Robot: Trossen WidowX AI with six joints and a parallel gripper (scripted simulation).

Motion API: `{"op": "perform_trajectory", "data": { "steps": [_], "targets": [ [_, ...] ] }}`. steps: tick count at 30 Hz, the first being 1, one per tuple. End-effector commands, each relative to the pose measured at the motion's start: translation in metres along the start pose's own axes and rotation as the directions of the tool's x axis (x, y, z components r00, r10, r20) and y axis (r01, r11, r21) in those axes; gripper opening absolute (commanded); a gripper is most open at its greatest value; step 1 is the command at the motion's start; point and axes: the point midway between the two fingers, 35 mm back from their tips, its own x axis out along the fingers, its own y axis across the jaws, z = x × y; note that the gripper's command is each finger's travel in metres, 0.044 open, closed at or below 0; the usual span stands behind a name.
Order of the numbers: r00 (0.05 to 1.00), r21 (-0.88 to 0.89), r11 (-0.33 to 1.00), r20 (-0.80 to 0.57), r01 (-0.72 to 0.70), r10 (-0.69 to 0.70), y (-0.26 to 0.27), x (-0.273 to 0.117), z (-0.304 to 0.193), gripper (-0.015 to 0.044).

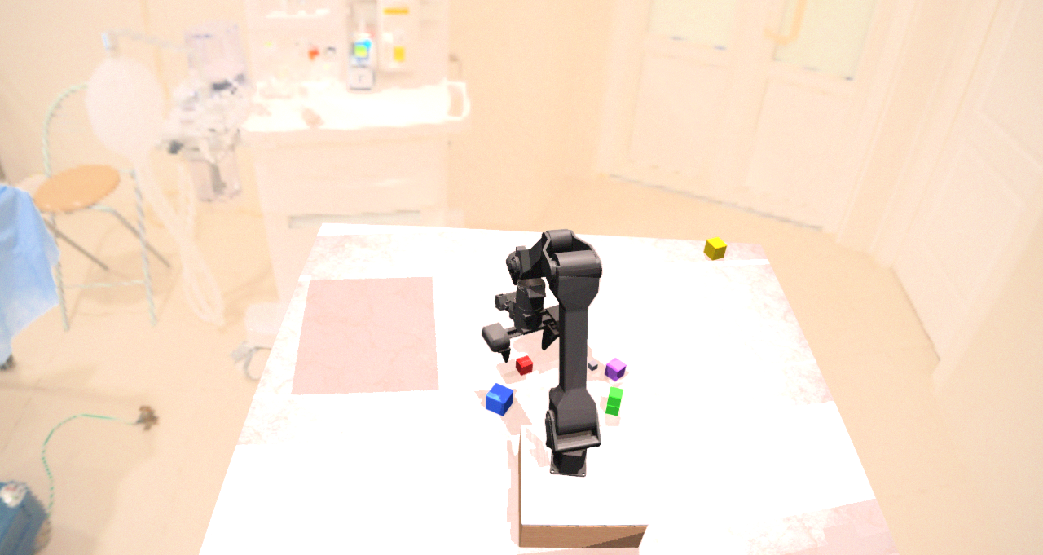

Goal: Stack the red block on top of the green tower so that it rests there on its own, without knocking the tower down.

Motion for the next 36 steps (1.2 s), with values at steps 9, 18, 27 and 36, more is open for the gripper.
{"op": "perform_trajectory", "data": {
  "steps": [9, 18, 27, 36],
  "targets": [
    [1.000, -0.005, 1.000, -0.013, -0.007, 0.007, 0.001, 0.022, -0.004, 0.0440],
    [1.000, -0.005, 1.000, -0.013, -0.007, 0.007, 0.001, 0.033, -0.005, 0.0440],
    [1.000, -0.005, 1.000, -0.013, -0.007, 0.007, 0.001, 0.033, -0.005, 0.0440],
    [1.000, 0.000, 1.000, -0.010, -0.002, 0.002, 0.002, 0.031, -0.005, 0.0361]
  ]
}}
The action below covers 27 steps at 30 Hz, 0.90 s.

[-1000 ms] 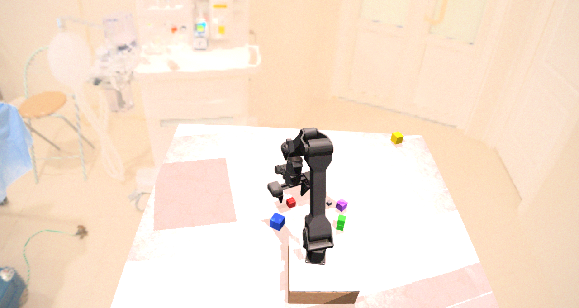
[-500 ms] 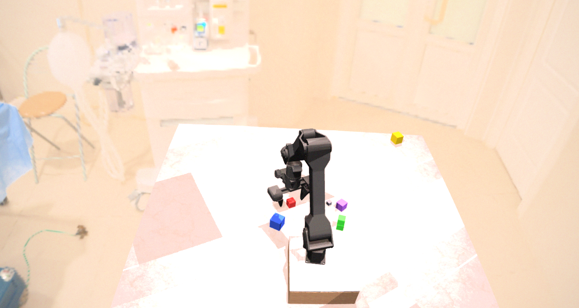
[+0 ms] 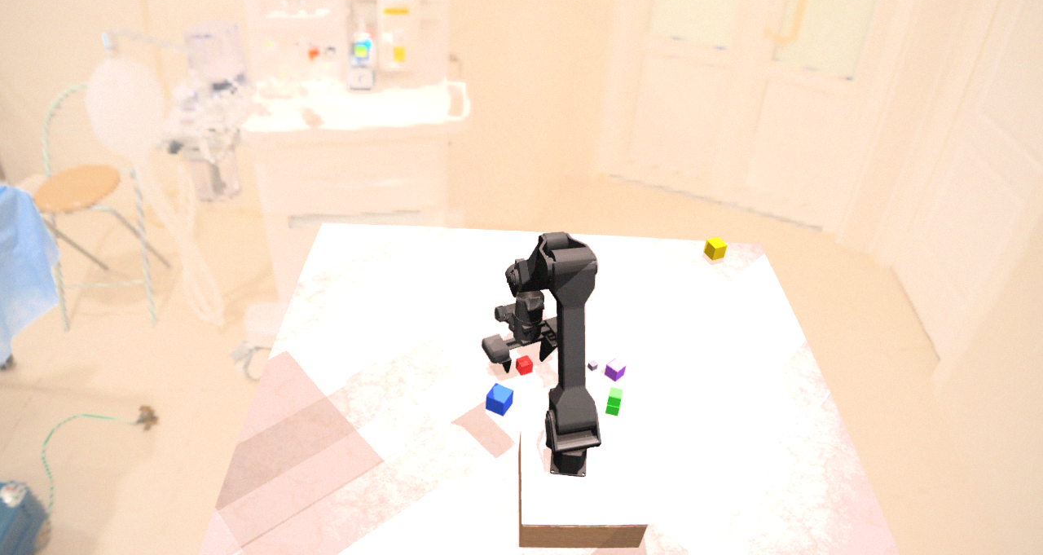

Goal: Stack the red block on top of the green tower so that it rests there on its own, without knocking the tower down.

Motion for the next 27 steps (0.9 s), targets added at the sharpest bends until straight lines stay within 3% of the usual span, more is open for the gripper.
{"op": "perform_trajectory", "data": {
  "steps": [1, 9, 17, 20, 27],
  "targets": [
    [1.000, 0.001, 1.000, -0.003, -0.001, 0.001, 0.001, 0.001, -0.002, 0.0335],
    [1.000, 0.001, 1.000, -0.003, -0.001, 0.001, 0.001, 0.001, -0.002, 0.0125],
    [1.000, 0.001, 1.000, -0.003, -0.001, 0.001, 0.001, 0.001, -0.002, 0.0072],
    [1.000, 0.000, 1.000, -0.003, -0.002, 0.002, 0.001, -0.006, -0.001, 0.0000],
    [1.000, -0.004, 1.000, -0.005, -0.005, 0.005, 0.000, -0.042, 0.000, 0.0000]
  ]
}}
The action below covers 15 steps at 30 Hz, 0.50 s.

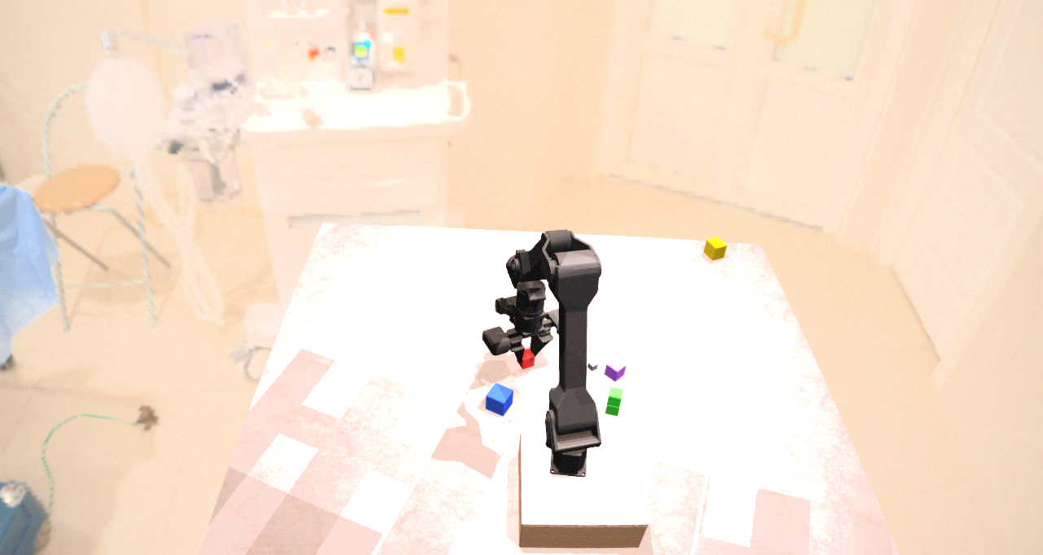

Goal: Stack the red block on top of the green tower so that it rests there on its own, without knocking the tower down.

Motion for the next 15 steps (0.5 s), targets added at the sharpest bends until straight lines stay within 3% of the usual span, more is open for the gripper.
{"op": "perform_trajectory", "data": {
  "steps": [1, 15],
  "targets": [
    [1.000, -0.004, 1.000, 0.013, 0.000, 0.000, -0.001, -0.021, 0.004, 0.0000],
    [1.000, -0.004, 1.000, 0.014, 0.000, 0.000, -0.001, -0.090, 0.003, 0.0000]
  ]
}}
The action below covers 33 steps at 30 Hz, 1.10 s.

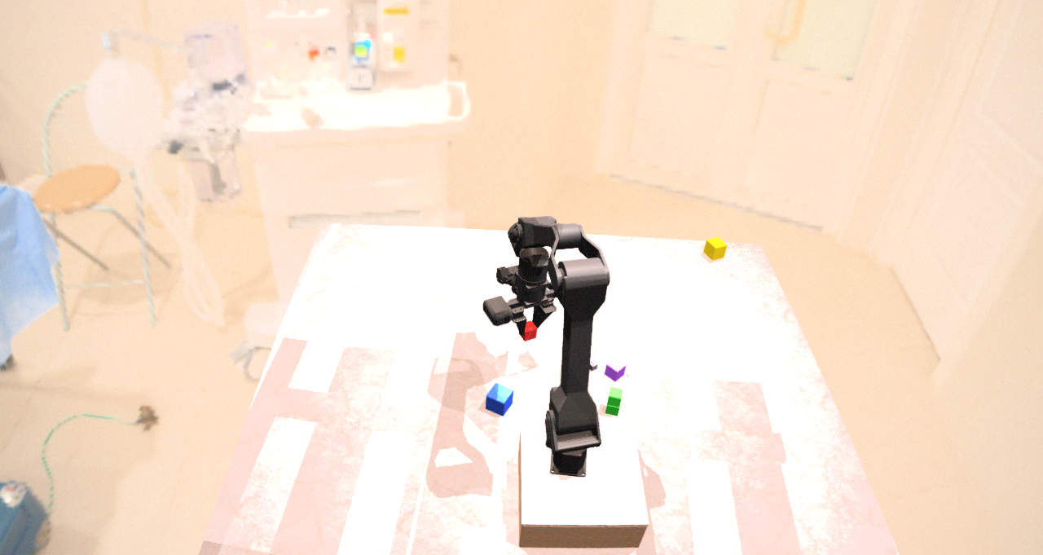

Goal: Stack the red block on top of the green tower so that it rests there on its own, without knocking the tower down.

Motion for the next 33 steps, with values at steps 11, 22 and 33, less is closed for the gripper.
{"op": "perform_trajectory", "data": {
  "steps": [11, 22, 33],
  "targets": [
    [1.000, -0.005, 1.000, 0.002, -0.001, 0.001, -0.012, -0.013, -0.007, 0.0000],
    [1.000, -0.005, 1.000, -0.001, 0.003, -0.003, -0.057, -0.015, -0.048, 0.0000],
    [1.000, -0.005, 1.000, -0.005, 0.005, -0.005, -0.091, -0.015, -0.096, 0.0000]
  ]
}}
